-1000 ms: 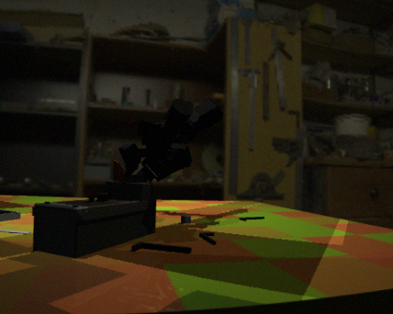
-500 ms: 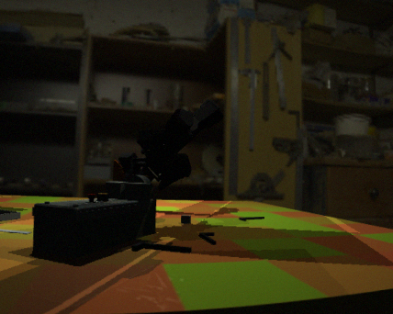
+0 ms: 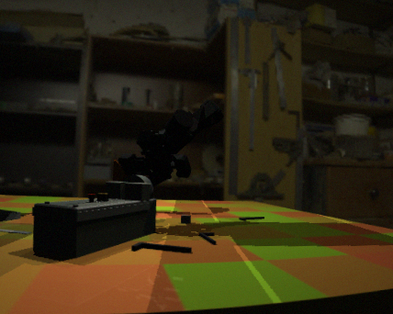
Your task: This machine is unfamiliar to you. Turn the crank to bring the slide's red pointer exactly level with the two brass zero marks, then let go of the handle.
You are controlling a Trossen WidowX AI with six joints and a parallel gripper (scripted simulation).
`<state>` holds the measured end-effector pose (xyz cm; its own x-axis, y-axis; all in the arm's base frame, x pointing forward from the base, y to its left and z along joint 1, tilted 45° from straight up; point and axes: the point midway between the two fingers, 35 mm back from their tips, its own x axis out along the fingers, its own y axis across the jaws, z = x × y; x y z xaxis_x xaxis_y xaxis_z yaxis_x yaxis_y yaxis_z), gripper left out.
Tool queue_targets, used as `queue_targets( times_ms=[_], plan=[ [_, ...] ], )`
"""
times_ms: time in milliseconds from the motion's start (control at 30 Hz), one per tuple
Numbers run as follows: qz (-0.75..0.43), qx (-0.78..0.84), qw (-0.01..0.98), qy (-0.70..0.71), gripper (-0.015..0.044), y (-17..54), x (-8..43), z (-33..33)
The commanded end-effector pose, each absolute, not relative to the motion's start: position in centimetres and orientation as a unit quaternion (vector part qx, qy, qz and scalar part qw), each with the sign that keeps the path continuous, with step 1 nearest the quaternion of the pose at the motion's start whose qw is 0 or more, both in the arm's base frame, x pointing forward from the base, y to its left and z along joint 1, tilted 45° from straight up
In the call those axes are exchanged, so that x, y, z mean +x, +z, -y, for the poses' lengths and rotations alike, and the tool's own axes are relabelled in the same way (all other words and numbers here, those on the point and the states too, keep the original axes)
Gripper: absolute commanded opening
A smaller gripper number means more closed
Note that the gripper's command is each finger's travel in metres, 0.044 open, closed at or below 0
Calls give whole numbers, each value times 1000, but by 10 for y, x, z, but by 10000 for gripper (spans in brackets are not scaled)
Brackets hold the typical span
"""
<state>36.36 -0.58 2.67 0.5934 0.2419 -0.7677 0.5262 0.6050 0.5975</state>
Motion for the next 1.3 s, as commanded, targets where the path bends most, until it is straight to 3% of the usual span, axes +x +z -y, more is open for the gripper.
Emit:
queue_targets(
  times_ms=[0, 33, 1267],
  plan=[
    [-440, 435, 780, -93, 20, 27, 364, 6],
    [-440, 435, 780, -93, 0, 27, 364, 6],
    [-440, 435, 780, -93, 0, 12, 357, 8]
  ],
)
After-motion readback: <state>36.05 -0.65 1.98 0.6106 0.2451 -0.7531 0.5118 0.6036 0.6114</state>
